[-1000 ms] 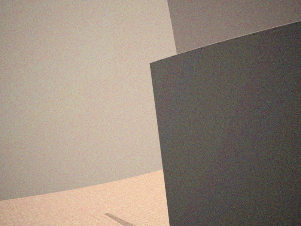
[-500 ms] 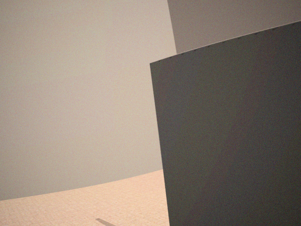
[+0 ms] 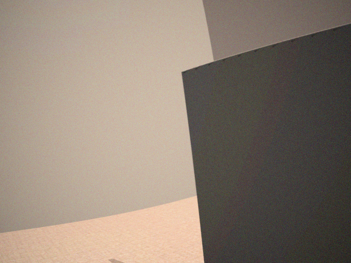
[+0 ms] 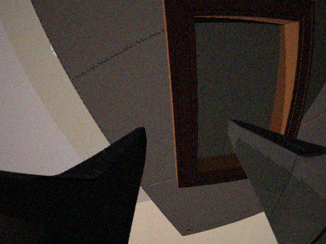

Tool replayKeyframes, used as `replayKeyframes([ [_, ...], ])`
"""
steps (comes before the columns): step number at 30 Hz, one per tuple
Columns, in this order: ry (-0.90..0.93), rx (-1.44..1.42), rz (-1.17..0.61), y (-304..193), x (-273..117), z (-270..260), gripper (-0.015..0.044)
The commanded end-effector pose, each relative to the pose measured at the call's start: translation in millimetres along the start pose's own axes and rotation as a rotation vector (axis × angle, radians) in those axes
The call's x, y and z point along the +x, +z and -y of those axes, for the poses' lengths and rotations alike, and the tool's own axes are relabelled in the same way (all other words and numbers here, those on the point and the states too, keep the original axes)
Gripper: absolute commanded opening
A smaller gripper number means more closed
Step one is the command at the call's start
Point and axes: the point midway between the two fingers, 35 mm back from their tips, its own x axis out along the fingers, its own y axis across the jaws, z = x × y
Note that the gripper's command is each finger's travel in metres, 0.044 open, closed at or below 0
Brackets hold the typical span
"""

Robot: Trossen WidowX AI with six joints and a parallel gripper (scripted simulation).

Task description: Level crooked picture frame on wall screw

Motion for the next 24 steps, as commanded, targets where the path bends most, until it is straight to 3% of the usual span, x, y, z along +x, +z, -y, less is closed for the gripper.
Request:
replayKeyframes([
  [1,-0.007,0.0,0.002,1.2,1.2,1.5,0.026],
  [24,-0.006,0.0,0.001,-0.3,23.9,1.3,0.026],
])
